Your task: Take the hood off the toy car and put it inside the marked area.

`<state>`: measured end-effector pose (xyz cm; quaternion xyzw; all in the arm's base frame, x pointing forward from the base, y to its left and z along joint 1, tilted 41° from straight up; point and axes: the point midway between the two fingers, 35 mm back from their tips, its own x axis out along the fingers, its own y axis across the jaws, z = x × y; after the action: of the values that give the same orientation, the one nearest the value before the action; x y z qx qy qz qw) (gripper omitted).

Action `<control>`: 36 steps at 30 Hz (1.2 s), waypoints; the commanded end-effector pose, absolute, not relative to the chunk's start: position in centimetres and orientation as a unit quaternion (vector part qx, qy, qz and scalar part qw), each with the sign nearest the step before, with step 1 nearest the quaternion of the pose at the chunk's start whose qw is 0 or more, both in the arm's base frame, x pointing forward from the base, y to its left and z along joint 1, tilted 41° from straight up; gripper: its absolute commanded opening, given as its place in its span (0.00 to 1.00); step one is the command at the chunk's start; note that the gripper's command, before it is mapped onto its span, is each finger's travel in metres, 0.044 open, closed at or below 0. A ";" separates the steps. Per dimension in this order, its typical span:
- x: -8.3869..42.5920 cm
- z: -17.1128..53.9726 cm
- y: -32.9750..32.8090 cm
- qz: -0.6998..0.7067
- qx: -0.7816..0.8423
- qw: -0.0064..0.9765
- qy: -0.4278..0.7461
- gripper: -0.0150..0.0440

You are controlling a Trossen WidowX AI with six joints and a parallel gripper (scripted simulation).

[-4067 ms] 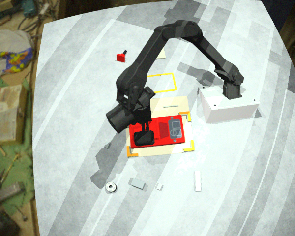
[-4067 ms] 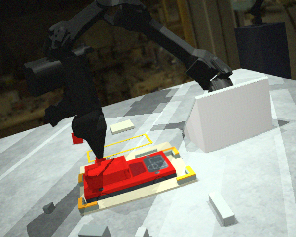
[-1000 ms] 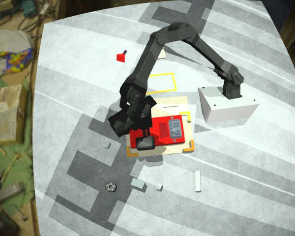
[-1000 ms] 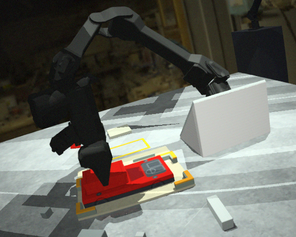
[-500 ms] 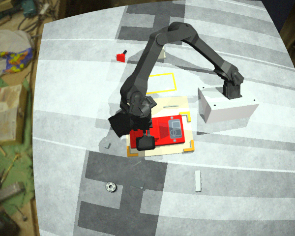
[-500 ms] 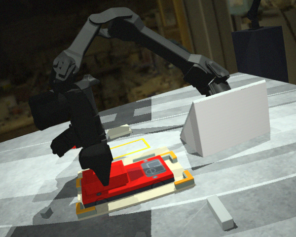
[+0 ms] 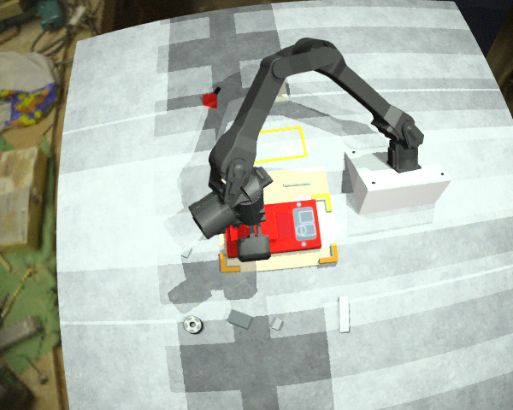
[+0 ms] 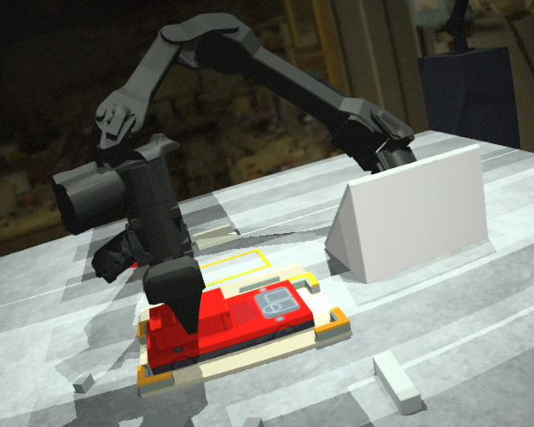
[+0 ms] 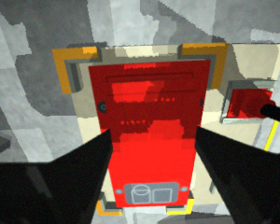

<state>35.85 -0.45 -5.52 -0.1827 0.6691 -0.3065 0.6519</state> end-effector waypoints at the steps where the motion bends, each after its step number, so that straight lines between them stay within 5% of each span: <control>1: 36.0 -5.3 -0.2 -0.307 -0.180 0.654 0.668 0.32; 3: 36.0 -5.2 -0.1 -0.307 -0.180 0.654 0.668 0.25; 36: 36.2 -3.5 1.3 -0.306 -0.181 0.654 0.668 0.25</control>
<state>35.85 0.93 -3.81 -0.1850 0.6714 -0.3068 0.6488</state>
